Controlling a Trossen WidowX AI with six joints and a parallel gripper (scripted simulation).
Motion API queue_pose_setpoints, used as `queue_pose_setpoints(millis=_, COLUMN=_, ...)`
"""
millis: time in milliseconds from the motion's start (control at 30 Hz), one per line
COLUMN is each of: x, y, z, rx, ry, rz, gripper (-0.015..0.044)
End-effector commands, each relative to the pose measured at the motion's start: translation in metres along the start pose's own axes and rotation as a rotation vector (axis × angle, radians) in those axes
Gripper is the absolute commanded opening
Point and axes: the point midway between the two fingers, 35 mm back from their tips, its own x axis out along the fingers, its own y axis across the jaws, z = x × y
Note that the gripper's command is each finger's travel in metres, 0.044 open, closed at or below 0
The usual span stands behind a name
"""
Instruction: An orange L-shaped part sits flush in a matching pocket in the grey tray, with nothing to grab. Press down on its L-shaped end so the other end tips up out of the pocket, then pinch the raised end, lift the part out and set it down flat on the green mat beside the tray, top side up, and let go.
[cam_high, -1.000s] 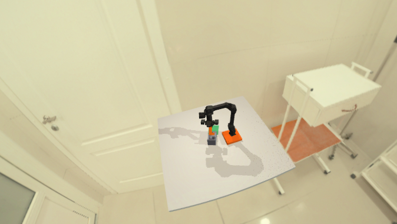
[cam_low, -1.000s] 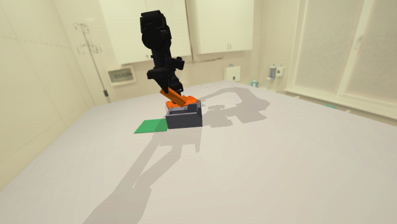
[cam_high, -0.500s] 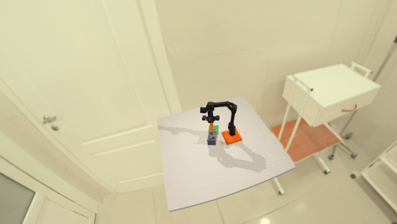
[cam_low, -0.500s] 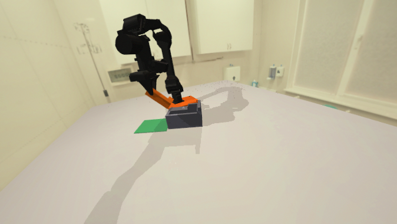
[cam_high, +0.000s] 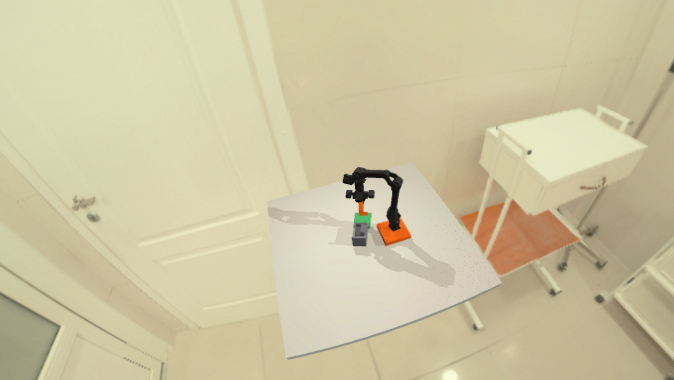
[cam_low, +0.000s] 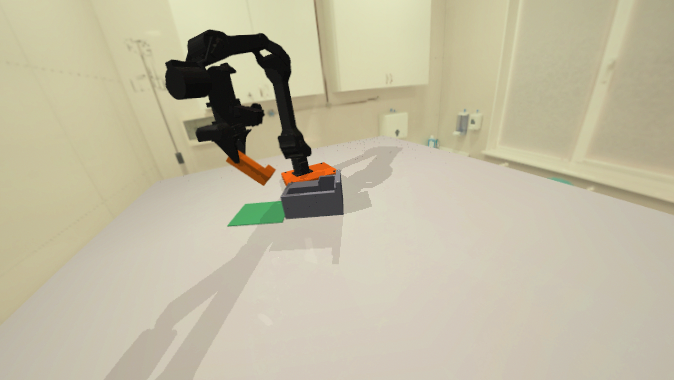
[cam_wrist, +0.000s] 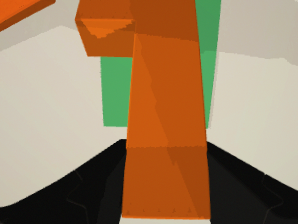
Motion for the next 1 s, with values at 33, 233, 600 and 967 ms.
queue_pose_setpoints(millis=33, x=0.001, y=-0.001, z=-0.002, rx=-0.007, ry=0.003, rz=-0.002, gripper=0.0)
queue_pose_setpoints(millis=233, x=0.009, y=-0.001, z=-0.003, rx=-0.007, ry=0.003, rz=-0.002, gripper=0.0)
queue_pose_setpoints(millis=600, x=0.026, y=-0.001, z=-0.003, rx=-0.007, ry=0.003, rz=-0.002, gripper=0.0)
queue_pose_setpoints(millis=967, x=0.043, y=-0.001, z=-0.003, rx=-0.007, ry=0.003, rz=-0.002, gripper=0.0)
